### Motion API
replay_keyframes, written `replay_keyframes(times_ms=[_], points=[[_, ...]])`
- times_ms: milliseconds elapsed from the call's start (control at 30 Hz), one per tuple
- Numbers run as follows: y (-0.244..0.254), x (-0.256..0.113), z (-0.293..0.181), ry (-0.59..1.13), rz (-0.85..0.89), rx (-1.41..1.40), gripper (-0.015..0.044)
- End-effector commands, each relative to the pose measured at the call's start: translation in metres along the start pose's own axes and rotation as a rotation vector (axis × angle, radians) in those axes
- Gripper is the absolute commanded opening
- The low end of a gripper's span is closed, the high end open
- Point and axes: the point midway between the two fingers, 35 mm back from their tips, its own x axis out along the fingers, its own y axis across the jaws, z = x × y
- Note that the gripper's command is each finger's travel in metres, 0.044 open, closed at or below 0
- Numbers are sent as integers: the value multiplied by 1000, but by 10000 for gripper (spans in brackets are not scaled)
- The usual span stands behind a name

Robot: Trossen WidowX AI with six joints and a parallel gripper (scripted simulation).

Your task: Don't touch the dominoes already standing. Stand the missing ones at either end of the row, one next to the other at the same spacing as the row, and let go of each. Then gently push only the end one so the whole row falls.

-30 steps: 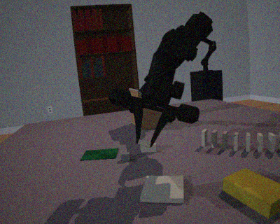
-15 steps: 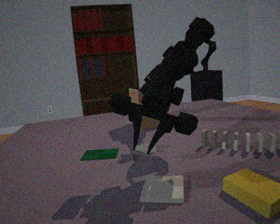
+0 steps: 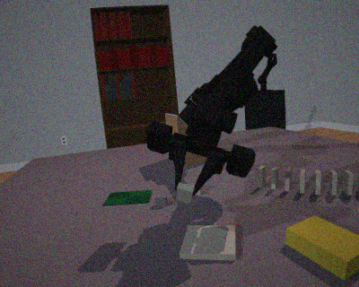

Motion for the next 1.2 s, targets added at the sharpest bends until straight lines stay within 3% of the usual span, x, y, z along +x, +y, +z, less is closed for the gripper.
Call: replay_keyframes(times_ms=[0, 567, 1167], points=[[1, -5, 1, -70, 1, 22, 107], [12, -41, -2, -331, 61, 124, 107], [23, -104, -8, -592, 191, 272, 107]])
